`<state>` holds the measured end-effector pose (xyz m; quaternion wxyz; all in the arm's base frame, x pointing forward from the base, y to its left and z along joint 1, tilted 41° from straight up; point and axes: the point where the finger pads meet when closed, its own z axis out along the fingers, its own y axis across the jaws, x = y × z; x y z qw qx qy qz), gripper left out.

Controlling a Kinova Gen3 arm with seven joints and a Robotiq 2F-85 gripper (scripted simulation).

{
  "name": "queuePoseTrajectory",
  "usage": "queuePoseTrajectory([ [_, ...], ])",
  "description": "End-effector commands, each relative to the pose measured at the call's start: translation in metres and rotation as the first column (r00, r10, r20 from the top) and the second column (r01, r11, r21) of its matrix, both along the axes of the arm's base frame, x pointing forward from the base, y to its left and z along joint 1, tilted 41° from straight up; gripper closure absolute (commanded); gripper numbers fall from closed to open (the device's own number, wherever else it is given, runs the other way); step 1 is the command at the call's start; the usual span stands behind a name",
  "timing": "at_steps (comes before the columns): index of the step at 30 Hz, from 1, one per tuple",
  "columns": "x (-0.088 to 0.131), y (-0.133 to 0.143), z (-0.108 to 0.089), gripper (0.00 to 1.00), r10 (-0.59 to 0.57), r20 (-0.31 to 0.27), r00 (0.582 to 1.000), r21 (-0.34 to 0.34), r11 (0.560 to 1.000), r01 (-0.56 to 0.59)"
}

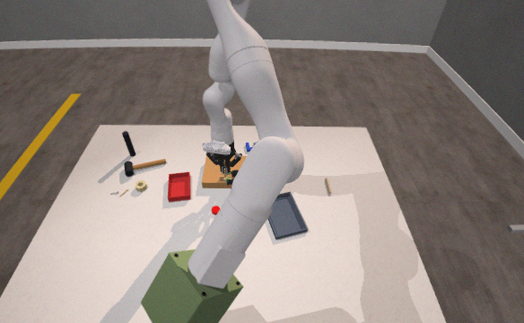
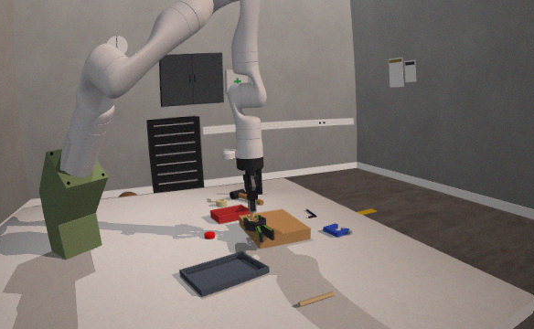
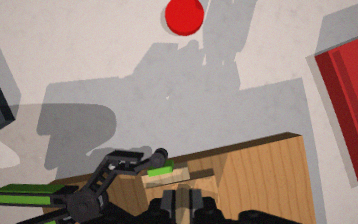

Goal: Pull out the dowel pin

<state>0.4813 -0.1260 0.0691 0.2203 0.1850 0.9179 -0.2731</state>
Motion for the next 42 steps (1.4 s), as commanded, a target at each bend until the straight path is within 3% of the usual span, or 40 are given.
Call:
queuePoseTrajectory([
  [1,0.0013,0.0019,-0.0001,0.9,-0.038,0.039,0.999,0.02,0.999,0.037],
  [14,0.0014,0.0019,0.0002,0.9,-0.182,0.14,0.973,0.089,0.981,0.171],
  [33,0.0015,0.0022,0.001,0.9,-0.399,0.269,0.877,0.216,0.912,0.349],
  [42,0.0019,0.0027,0.0013,0.9,-0.283,0.205,0.937,0.145,0.955,0.257],
])
